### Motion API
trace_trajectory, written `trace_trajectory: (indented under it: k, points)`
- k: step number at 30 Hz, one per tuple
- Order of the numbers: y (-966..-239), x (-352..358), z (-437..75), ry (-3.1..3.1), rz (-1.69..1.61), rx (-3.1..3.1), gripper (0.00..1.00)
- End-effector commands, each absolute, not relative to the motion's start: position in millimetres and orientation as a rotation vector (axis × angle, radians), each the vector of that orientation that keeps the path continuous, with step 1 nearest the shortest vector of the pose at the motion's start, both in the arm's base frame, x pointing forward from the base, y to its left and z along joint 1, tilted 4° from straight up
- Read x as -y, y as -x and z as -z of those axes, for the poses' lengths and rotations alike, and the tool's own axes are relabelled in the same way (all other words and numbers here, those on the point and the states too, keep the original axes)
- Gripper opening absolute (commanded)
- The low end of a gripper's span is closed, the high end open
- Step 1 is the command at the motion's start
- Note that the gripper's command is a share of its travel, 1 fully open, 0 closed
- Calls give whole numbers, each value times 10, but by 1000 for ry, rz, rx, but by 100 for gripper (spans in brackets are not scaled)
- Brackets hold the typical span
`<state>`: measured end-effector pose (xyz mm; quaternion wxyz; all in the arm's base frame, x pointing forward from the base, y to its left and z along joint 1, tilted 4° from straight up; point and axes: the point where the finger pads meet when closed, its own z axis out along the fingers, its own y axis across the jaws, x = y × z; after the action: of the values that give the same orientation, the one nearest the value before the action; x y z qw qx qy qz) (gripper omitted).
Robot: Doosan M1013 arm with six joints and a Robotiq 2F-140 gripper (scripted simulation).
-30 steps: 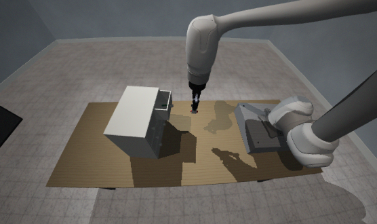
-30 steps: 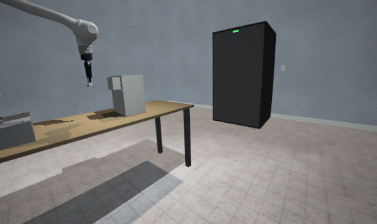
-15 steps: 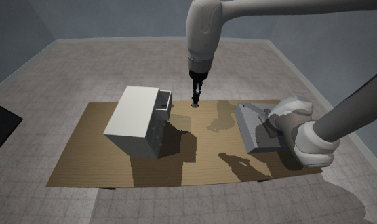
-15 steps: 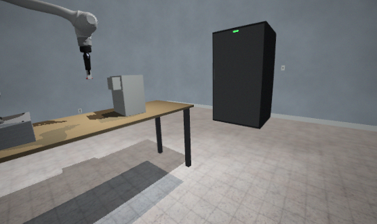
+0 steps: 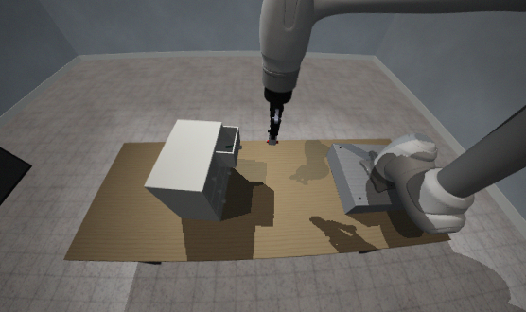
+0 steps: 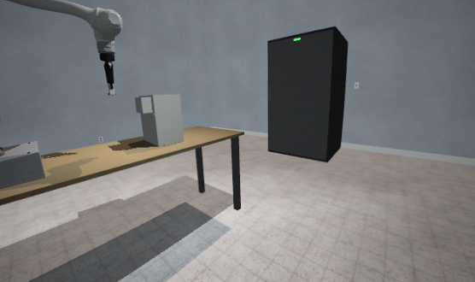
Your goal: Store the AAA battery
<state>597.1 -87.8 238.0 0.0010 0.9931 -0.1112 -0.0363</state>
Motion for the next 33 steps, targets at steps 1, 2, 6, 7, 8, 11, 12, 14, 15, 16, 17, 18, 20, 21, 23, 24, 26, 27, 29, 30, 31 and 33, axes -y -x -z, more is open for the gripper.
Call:
trace_trajectory:
  k: [1,2,6,7,8,11,12,14,15,16,17,18,20,21,23,24,26,27,29,30,31,33]
  points:
    - [-5973,878,-2413,-3118,114,349,3]
    - [-5973,878,-2417,-3118,114,349,3]
    - [-5974,878,-2424,-3118,114,349,3]
    - [-5974,878,-2424,-3118,114,349,3]
    - [-5974,878,-2424,-3118,114,349,3]
    - [-5974,878,-2424,-3118,114,349,3]
    - [-5974,878,-2424,-3118,113,349,3]
    - [-5973,878,-2423,-3118,108,349,3]
    - [-5972,878,-2423,-3118,103,349,3]
    - [-5971,878,-2422,-3117,95,349,3]
    - [-5969,877,-2422,-3117,85,349,3]
    - [-5967,877,-2421,-3116,72,349,3]
    - [-5962,876,-2419,-3114,38,348,3]
    - [-5958,875,-2417,-3113,16,348,3]
    - [-5949,873,-2414,-3109,-37,347,3]
    - [-5944,872,-2412,-3107,-67,347,3]
    - [-5944,872,-2412,-3107,-67,347,3]
    - [-5939,871,-2410,-3103,-101,346,3]
    - [-5927,868,-2405,-3095,-175,345,3]
    - [-5920,867,-2402,-3089,-215,344,3]
    - [-5913,865,-2400,-3083,-258,343,3]
    - [-5898,862,-2394,-3068,-346,341,3]
